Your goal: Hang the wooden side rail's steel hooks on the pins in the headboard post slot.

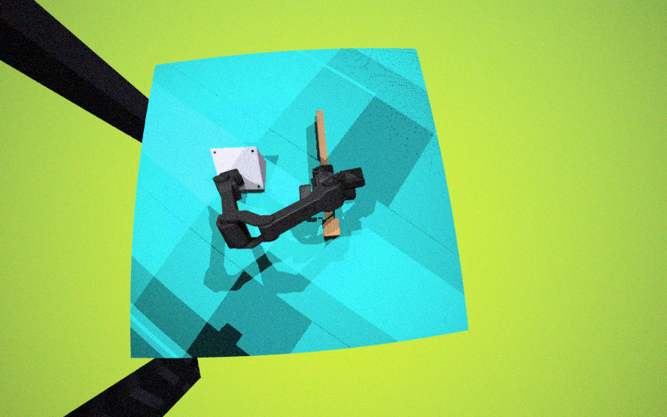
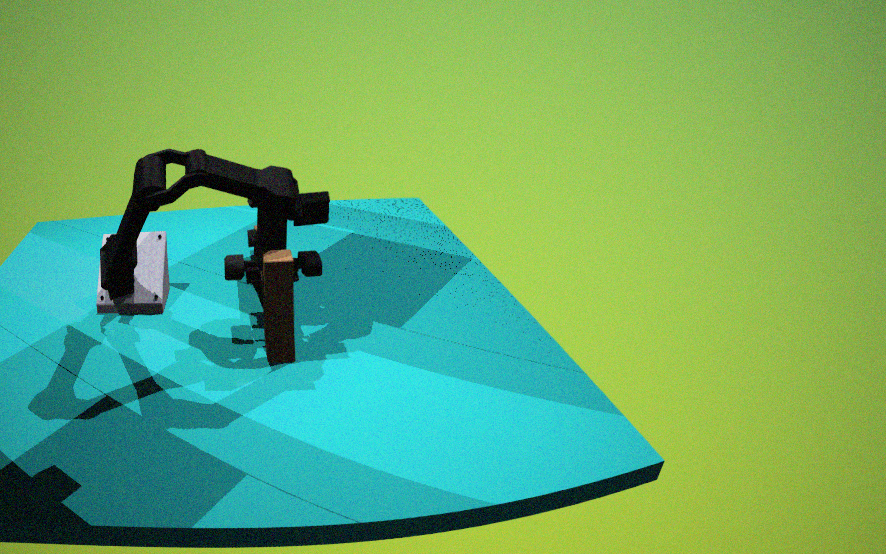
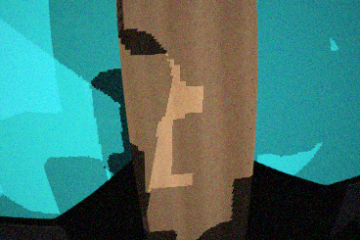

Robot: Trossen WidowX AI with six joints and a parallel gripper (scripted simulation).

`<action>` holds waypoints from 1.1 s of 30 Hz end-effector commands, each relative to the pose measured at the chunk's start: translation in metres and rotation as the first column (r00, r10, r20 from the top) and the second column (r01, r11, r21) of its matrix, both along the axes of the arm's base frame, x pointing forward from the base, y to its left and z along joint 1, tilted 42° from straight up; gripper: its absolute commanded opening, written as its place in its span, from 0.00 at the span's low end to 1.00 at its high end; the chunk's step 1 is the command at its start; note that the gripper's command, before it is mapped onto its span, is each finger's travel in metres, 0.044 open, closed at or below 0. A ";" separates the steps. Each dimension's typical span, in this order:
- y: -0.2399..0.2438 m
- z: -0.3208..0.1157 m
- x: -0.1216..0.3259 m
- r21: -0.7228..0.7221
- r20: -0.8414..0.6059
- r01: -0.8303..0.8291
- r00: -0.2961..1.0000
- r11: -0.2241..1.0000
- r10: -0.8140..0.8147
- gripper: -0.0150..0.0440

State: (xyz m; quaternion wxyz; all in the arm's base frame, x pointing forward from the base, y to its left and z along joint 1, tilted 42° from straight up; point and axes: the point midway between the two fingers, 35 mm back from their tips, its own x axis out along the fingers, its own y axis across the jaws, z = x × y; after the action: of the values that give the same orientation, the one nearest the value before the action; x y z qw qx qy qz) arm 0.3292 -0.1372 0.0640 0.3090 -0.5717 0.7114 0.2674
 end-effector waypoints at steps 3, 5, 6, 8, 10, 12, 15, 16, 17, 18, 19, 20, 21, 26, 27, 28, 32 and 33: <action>-0.001 0.000 0.001 -0.006 0.004 -0.003 1.000 1.000 0.004 0.25; -0.001 -0.001 0.001 -0.006 0.004 -0.003 1.000 1.000 0.004 0.25; -0.001 -0.001 0.001 -0.006 0.004 -0.003 1.000 1.000 0.004 0.25; -0.002 -0.001 0.001 -0.006 0.004 -0.003 1.000 1.000 0.004 0.25; 0.000 -0.001 0.000 0.000 -0.001 -0.001 1.000 1.000 0.001 0.34; 0.000 -0.001 0.000 0.000 -0.001 -0.001 1.000 1.000 0.001 0.43; 0.000 -0.001 0.000 0.000 -0.001 -0.001 1.000 1.000 0.001 0.57; 0.000 -0.001 0.000 0.000 -0.001 -0.001 1.000 1.000 0.001 0.61; 0.000 -0.001 0.000 0.000 -0.001 -0.001 1.000 1.000 0.001 0.65; 0.000 -0.001 0.000 0.000 -0.001 -0.001 1.000 1.000 0.001 0.70; 0.000 -0.001 0.000 0.000 -0.001 -0.001 1.000 1.000 0.001 0.74; 0.000 -0.001 0.000 0.000 -0.001 -0.001 1.000 1.000 0.001 0.79; 0.001 0.001 0.000 0.000 0.000 -0.001 1.000 1.000 0.001 0.83; 0.025 0.027 0.006 -0.004 0.003 -0.003 1.000 1.000 0.003 1.00; 0.026 0.029 0.006 -0.004 0.004 -0.004 1.000 1.000 0.004 1.00; 0.026 0.029 0.006 -0.004 0.004 -0.004 1.000 1.000 0.004 1.00; 0.032 0.024 0.007 -0.004 0.004 -0.004 1.000 1.000 0.004 1.00; 0.037 0.020 0.008 -0.003 0.004 -0.004 1.000 1.000 0.004 1.00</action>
State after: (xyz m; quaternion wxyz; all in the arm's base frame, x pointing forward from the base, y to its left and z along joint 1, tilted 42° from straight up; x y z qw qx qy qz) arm 0.3373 -0.1087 0.0918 0.3102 -0.5786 0.7076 0.2612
